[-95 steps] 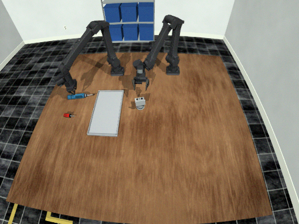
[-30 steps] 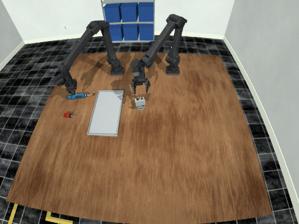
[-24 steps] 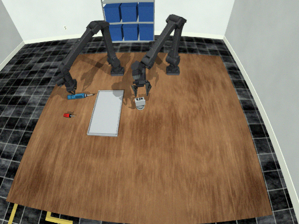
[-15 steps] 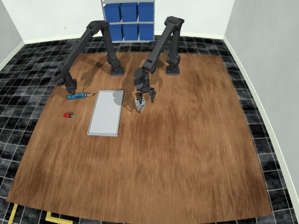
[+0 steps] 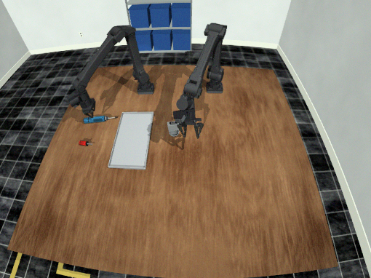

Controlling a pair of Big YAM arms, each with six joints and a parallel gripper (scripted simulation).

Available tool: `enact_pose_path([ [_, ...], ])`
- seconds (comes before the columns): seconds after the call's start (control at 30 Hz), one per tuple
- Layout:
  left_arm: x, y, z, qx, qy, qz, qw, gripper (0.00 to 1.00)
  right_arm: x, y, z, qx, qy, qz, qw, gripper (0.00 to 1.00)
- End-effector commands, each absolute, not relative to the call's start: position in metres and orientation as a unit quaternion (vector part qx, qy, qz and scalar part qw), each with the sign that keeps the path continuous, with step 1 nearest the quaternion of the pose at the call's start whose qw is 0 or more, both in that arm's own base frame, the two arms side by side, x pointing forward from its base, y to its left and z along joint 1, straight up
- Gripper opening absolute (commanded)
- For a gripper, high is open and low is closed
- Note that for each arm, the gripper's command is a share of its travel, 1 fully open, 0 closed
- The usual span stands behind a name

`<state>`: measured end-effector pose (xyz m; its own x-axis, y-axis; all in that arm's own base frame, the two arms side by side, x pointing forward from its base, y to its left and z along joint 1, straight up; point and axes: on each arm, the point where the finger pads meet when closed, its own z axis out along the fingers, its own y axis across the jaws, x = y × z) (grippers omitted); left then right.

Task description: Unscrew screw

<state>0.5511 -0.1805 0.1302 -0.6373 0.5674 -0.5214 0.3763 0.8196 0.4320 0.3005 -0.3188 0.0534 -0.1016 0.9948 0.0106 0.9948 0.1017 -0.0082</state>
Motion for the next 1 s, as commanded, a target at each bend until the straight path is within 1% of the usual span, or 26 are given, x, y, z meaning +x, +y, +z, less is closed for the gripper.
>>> enact_pose_path([
  [0.0,0.576,-0.182,0.150,0.293,0.884,0.154,0.330,0.86,0.320,-0.340,0.081,-0.670,-0.742,0.003,-0.031,0.65],
  [0.1,0.572,-0.195,0.150,0.303,0.880,0.150,0.332,0.86,0.320,-0.340,0.081,-0.670,-0.742,0.003,-0.031,0.65],
  [0.13,0.577,-0.180,0.170,0.297,0.880,0.149,0.340,0.86,0.320,-0.340,0.081,-0.670,-0.742,0.003,-0.031,0.65],
  [0.17,0.583,-0.170,0.148,0.305,0.887,0.148,0.315,0.86,0.320,-0.340,0.081,-0.670,-0.742,0.003,-0.031,0.65],
  [0.5,0.616,-0.106,0.138,0.361,0.895,0.120,0.233,0.86,0.320,-0.340,0.081,-0.670,-0.742,0.003,-0.031,0.65],
  [0.67,0.613,-0.120,0.138,0.371,0.891,0.117,0.235,0.86,0.320,-0.340,0.081,-0.670,-0.742,0.003,-0.031,0.65],
  [0.7,0.615,-0.113,0.159,0.372,0.888,0.115,0.245,0.86,0.320,-0.340,0.081,-0.670,-0.742,0.003,-0.031,0.65],
  [0.73,0.619,-0.092,0.138,0.369,0.896,0.108,0.222,0.86,0.320,-0.340,0.081,-0.670,-0.742,0.003,-0.031,0.65],
  [0.97,0.631,-0.042,0.135,0.397,0.897,0.068,0.182,0.86,0.320,-0.340,0.081,-0.670,-0.742,0.003,-0.031,0.65],
])
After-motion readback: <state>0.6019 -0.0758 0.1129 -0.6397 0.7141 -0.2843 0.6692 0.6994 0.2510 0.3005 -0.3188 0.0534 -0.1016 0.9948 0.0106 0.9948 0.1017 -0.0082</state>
